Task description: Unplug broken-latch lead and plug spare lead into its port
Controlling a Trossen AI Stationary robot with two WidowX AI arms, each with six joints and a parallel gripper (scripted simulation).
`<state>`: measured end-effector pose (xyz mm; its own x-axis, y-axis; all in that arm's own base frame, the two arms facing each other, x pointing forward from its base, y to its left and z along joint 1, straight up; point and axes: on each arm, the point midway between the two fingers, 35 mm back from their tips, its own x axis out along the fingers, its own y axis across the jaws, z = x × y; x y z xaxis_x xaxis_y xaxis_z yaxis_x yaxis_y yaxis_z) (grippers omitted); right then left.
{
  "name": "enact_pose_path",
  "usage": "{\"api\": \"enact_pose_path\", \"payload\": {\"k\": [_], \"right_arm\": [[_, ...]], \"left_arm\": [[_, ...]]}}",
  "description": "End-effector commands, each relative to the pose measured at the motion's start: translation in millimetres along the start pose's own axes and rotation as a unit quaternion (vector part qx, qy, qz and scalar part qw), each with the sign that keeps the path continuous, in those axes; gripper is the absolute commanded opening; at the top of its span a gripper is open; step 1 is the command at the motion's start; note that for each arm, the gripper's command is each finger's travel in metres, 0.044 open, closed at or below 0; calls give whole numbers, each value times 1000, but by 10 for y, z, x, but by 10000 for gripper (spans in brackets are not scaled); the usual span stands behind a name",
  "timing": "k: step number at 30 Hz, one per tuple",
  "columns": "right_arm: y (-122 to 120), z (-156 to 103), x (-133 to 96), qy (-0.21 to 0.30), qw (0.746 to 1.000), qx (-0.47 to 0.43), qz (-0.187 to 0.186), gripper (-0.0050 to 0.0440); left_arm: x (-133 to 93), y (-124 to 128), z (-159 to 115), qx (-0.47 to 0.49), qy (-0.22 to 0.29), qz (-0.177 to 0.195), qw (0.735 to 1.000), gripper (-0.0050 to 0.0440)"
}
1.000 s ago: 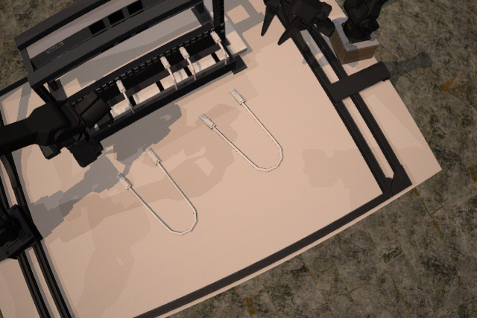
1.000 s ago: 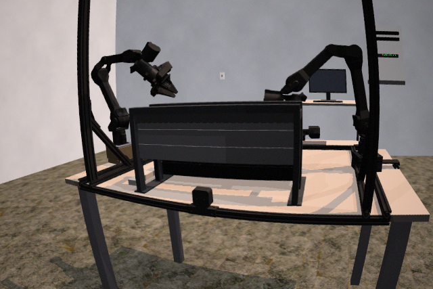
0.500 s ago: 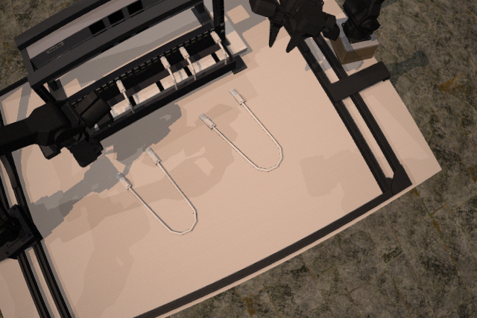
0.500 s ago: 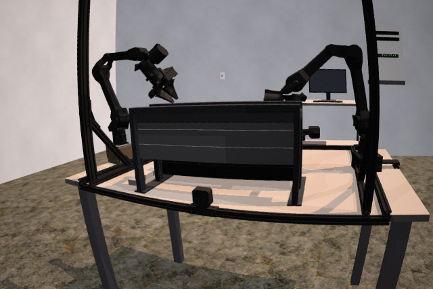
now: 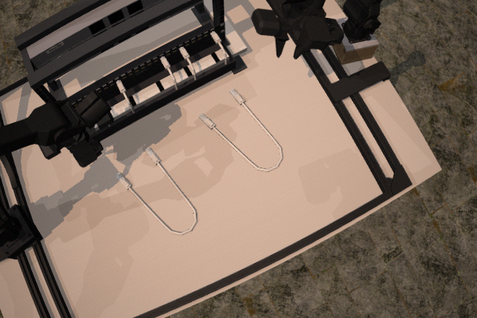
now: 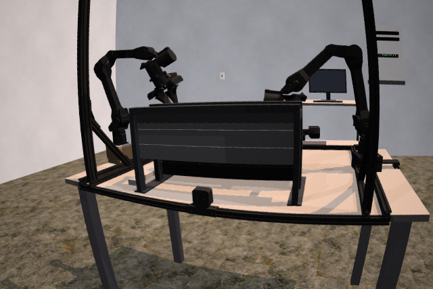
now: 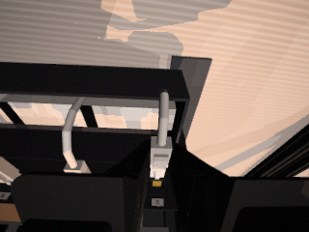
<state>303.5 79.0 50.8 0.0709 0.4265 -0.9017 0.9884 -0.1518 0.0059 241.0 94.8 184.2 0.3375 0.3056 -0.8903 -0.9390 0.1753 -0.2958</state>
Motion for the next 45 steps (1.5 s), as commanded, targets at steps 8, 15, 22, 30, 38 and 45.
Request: {"api": "enact_pose_path", "payload": {"k": [8,15,22,30,38,45], "right_arm": [[0,0,0,0,1000,0,0,55],[0,0,0,0,1000,0,0,55],[0,0,0,0,1000,0,0,55],[0,0,0,0,1000,0,0,55],[0,0,0,0,1000,0,0,55],[0,320,-240,0,1000,0,0,55]], "left_arm": [[-5,-8,11,-6,3,2,1000,176],[170,169,66,-77,61,76,992,176],[170,169,66,-77,61,76,992,176],[343,342,118,-148,119,148,971,176],[343,342,118,-148,119,148,971,176],[339,341,123,-145,117,146,972,176]]}}
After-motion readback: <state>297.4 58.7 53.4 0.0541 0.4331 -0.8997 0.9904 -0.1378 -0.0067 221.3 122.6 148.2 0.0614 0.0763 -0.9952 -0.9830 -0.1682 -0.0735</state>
